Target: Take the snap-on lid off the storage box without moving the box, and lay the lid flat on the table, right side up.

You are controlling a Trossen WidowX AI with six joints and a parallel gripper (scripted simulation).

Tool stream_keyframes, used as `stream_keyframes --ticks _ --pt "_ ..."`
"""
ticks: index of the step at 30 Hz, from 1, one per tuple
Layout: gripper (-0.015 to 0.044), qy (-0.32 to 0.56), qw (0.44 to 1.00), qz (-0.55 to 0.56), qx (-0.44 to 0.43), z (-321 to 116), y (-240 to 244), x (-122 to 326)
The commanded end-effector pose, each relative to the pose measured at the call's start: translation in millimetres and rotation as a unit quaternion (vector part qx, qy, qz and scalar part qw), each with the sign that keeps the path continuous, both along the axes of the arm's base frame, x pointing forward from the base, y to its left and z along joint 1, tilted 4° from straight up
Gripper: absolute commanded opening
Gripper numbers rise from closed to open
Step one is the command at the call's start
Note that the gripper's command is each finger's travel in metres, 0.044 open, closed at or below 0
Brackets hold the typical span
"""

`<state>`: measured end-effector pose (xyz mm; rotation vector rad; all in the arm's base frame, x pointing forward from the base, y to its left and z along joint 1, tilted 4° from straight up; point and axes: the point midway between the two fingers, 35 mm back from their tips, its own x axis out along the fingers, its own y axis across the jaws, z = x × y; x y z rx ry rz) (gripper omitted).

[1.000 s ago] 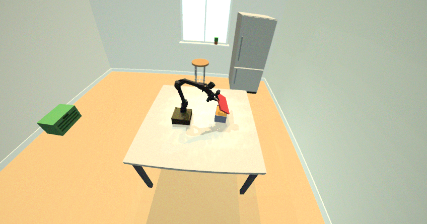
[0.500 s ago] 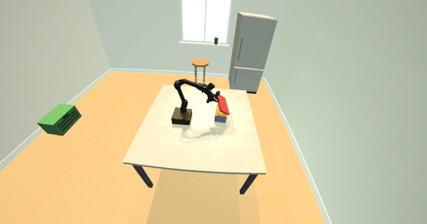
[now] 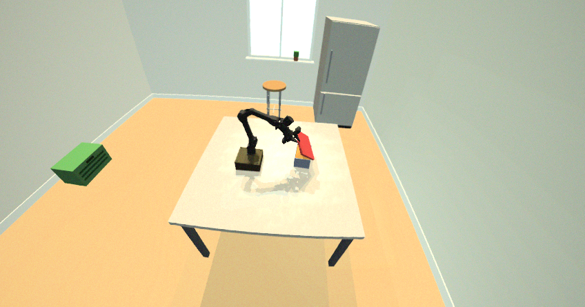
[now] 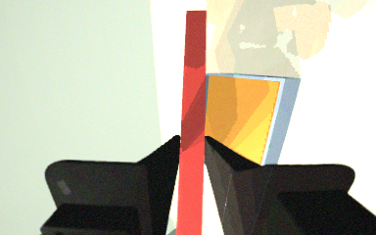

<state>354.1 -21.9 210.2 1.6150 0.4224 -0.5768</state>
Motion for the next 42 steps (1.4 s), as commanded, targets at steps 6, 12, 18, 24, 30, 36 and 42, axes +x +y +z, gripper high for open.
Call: stream_keyframes --ticks 6,12,18,24,30,36,42 --pt "0.0 -0.003 1.0 0.001 -0.003 0 -18 -4" --pt "0.0 -0.003 1.0 0.001 -0.004 0 -30 -5" --pt "0.0 -0.003 1.0 0.001 -0.004 -1 -41 -7" --pt "0.0 -0.003 1.0 0.001 -0.005 -2 -53 -8" --pt "0.0 -0.003 1.0 0.001 -0.006 -3 -65 -10" --pt "0.0 -0.002 1.0 0.001 -0.006 -3 -77 -12" --pt "0.0 -0.002 1.0 0.001 -0.007 -4 -89 -13"
